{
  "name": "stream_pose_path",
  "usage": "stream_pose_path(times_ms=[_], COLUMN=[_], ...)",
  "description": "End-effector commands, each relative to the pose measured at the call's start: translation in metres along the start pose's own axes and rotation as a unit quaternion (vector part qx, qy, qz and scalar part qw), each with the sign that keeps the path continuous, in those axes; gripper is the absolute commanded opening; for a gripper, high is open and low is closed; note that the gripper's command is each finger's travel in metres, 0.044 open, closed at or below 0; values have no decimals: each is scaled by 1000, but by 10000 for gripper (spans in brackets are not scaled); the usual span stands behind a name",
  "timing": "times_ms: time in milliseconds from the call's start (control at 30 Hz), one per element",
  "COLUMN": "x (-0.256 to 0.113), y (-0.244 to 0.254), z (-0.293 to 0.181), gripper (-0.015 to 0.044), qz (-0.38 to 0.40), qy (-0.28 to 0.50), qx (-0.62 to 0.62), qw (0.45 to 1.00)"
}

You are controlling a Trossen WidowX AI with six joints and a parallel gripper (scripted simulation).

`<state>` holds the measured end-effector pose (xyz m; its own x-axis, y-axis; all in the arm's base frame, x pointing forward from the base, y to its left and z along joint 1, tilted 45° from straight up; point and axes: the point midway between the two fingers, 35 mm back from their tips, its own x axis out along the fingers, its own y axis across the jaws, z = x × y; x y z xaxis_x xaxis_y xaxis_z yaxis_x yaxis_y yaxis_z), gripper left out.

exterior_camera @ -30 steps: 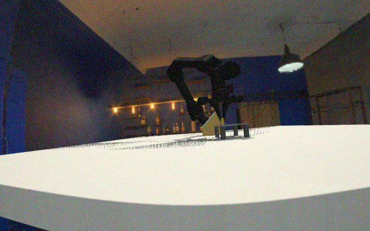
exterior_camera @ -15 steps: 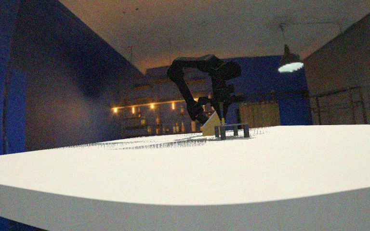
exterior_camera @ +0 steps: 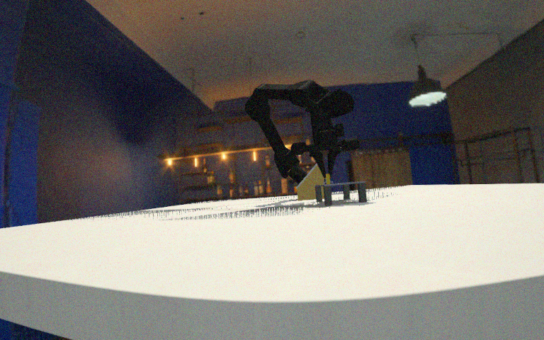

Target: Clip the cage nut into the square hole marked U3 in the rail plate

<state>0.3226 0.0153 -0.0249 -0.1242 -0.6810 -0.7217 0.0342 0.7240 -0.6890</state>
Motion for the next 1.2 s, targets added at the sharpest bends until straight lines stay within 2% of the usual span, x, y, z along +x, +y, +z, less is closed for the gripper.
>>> stream_pose_path(times_ms=[0, 1167], x=[0, 1], y=[0, -1], z=[0, 0], gripper=[29, 29], qz=[8, 35], qy=[0, 1], qx=[-1, -2], qw=[1000, 999])
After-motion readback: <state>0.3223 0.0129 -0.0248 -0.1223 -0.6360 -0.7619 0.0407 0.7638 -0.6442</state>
